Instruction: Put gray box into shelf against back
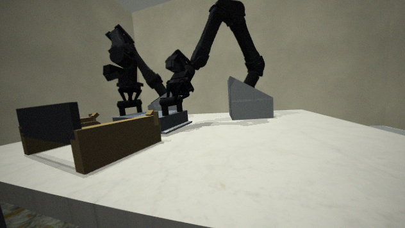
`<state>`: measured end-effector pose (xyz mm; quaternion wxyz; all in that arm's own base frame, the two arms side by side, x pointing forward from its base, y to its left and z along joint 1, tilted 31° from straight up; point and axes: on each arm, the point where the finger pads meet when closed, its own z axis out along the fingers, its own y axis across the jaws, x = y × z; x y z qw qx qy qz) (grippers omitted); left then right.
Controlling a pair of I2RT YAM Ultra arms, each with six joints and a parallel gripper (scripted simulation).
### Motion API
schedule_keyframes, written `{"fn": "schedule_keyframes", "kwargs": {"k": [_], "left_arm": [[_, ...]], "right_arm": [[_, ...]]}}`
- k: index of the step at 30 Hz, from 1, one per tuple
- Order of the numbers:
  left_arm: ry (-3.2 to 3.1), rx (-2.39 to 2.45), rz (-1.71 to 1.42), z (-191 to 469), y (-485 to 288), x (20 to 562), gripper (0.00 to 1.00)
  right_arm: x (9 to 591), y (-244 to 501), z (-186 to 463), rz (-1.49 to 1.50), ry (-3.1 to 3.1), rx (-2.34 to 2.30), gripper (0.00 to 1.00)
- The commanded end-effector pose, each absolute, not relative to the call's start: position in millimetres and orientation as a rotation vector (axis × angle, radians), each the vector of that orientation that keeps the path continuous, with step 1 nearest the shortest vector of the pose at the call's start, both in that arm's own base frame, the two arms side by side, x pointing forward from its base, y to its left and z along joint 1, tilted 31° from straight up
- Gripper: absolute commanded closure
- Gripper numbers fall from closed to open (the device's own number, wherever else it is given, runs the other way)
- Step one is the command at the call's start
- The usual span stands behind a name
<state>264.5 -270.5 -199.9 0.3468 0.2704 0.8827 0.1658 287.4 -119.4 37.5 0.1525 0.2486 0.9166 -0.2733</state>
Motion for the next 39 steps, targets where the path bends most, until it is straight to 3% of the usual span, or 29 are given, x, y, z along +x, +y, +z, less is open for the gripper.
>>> {"fn": "schedule_keyframes", "kwargs": {"k": [1,39], "left_arm": [[2.170,0.660,0.331,-160.1,-323.1,285.4,0.86],[2.187,0.682,0.352,-153.3,-322.6,281.1,0.86]], "right_arm": [[319.0,-111.7,77.2,-0.735,2.516,0.656,0.86],[307.2,-104.0,79.3,-0.753,2.563,0.660,0.86]]}}
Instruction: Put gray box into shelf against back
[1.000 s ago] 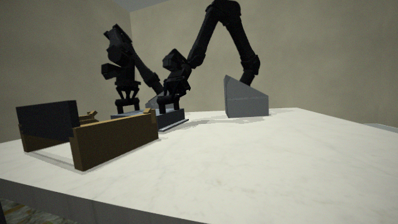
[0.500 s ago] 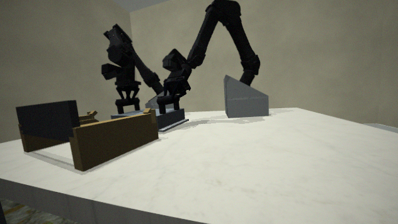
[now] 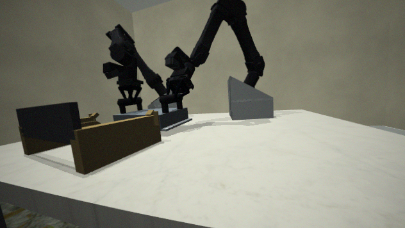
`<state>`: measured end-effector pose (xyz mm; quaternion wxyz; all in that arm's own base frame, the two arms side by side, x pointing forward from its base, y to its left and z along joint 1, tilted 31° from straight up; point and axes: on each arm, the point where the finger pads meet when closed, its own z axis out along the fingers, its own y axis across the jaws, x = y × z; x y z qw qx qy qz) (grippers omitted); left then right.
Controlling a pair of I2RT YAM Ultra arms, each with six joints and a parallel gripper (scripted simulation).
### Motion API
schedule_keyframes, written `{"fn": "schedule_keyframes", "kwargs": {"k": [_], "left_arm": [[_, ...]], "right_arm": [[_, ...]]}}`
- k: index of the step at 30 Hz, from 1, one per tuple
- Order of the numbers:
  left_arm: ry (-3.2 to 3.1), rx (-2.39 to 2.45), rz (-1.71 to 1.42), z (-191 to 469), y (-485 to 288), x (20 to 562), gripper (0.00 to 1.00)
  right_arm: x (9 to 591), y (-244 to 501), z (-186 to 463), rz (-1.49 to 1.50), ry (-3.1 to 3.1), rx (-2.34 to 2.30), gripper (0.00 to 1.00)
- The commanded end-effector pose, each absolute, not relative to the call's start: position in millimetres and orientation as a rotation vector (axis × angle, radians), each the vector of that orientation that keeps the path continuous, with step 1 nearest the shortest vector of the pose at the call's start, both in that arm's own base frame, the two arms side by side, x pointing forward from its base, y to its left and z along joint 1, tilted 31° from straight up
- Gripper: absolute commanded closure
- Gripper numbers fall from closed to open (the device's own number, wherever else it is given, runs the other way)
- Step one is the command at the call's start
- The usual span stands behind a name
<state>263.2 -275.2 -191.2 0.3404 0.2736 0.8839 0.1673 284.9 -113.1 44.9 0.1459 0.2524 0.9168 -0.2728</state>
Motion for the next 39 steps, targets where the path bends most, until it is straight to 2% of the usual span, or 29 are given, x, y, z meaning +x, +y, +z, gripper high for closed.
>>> {"fn": "schedule_keyframes", "kwargs": {"k": [1,39], "left_arm": [[2.187,0.682,0.352,-153.3,-322.6,281.1,0.86],[2.159,0.684,0.354,-114.7,-345.3,281.3,0.86]], "right_arm": [[307.2,-104.0,79.3,-0.753,2.563,0.660,0.86],[307.0,-83.5,116.9,-0.743,2.543,0.642,0.86]]}}
